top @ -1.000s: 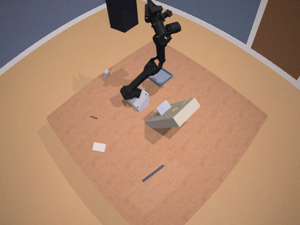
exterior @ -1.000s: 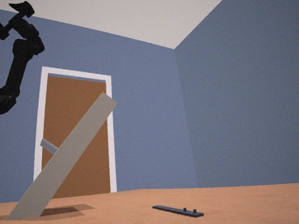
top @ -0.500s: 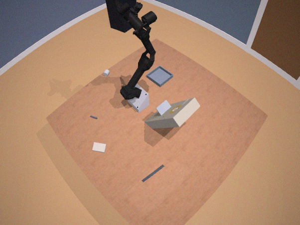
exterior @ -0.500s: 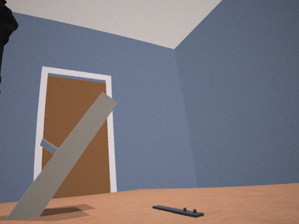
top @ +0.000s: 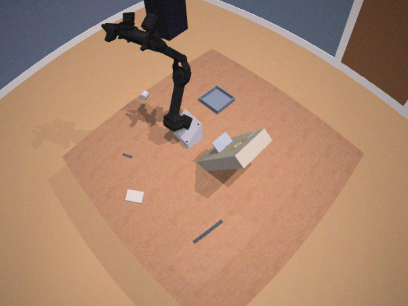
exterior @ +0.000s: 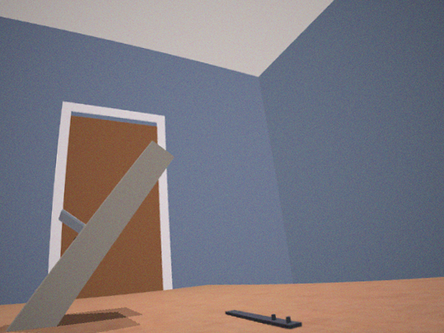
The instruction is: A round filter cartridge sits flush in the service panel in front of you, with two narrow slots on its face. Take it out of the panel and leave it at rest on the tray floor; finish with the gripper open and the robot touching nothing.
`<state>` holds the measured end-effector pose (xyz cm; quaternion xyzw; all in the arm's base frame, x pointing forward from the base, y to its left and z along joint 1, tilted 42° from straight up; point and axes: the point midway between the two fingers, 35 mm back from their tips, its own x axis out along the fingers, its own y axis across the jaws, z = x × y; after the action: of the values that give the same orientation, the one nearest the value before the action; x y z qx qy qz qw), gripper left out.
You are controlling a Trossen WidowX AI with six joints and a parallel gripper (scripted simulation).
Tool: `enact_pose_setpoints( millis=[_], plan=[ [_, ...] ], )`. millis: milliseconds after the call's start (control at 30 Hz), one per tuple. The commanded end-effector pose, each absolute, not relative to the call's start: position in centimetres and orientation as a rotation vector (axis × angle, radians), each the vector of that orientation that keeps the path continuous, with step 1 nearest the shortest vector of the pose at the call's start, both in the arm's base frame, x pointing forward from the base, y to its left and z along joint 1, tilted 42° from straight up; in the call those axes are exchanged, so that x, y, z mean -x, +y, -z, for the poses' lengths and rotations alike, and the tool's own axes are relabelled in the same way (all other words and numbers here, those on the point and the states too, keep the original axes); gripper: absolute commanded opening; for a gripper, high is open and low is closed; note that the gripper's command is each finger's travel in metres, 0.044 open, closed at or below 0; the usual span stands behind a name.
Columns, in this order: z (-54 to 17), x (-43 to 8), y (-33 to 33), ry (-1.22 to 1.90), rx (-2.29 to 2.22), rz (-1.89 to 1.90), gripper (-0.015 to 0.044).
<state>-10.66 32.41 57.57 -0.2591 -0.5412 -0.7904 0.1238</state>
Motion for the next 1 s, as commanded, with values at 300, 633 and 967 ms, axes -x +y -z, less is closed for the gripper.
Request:
enact_pose_setpoints(
  millis=[300,633,967],
  plan=[
    [-61.1,15.4,15.9,-0.995,0.538,2.327,0.0116],
    [-62.0,14.1,1.7,-0.574,0.440,2.165,0.0116],
    [-60.5,8.0,-9.4,-0.214,0.439,1.964,0.0116]
  ],
)
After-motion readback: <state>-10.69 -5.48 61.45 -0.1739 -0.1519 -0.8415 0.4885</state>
